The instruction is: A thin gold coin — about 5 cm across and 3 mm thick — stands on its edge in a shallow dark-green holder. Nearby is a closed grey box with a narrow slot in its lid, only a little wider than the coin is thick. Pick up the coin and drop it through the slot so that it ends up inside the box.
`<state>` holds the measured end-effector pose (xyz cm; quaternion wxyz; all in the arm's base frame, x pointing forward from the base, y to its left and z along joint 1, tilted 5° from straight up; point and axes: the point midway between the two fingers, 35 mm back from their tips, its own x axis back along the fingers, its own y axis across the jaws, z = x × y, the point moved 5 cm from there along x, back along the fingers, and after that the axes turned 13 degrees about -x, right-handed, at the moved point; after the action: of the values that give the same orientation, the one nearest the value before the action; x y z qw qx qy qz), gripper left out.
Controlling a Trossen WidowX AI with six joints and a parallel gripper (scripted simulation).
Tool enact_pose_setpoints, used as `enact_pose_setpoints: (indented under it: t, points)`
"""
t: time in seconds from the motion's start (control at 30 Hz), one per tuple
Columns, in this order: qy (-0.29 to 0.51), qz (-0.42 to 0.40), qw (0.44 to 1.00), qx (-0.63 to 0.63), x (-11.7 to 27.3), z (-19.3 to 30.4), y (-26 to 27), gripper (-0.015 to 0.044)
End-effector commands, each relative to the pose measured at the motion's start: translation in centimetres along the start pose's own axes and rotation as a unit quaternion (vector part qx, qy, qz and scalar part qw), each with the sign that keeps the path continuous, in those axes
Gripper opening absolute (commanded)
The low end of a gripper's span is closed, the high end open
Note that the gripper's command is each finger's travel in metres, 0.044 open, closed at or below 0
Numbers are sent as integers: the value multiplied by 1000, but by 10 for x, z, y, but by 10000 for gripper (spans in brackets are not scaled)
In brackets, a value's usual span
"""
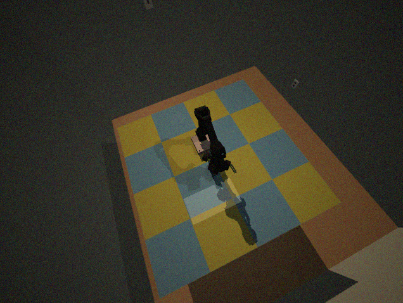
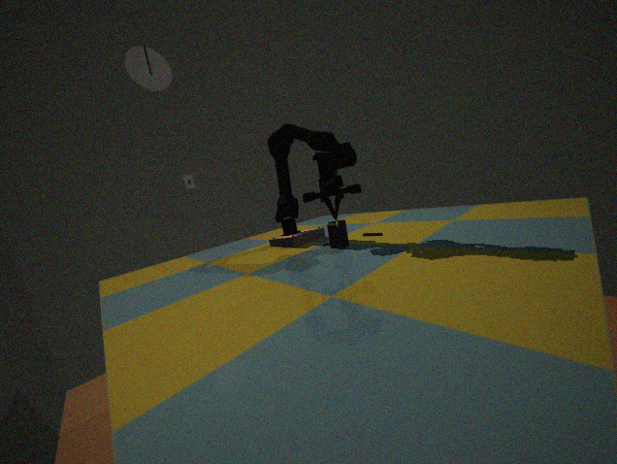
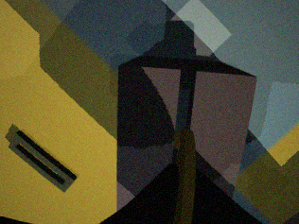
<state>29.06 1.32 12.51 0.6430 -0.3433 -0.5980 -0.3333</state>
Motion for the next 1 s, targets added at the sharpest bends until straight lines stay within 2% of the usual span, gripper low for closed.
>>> enact_pose_setpoints:
  t: [0.0, 0.13, 0.43, 0.73, 0.8, 0.87, 0.97]
  points:
    - [0, 0, 1000, 0, 0, 0, 0, 53]
    - [0, 0, 1000, 0, 0, 0, 0, 157]
    - [0, 0, 1000, 0, 0, 0, 0, 161]
    - [0, 0, 1000, 0, 20, 0, 0, 397]
    - [0, 1, 1000, 0, 34, 0, 0, 440]
    - [1, 2, 1000, 0, 55, 1, -2, 440]
    - [2, 3, 1000, 0, 62, 2, -3, 440]
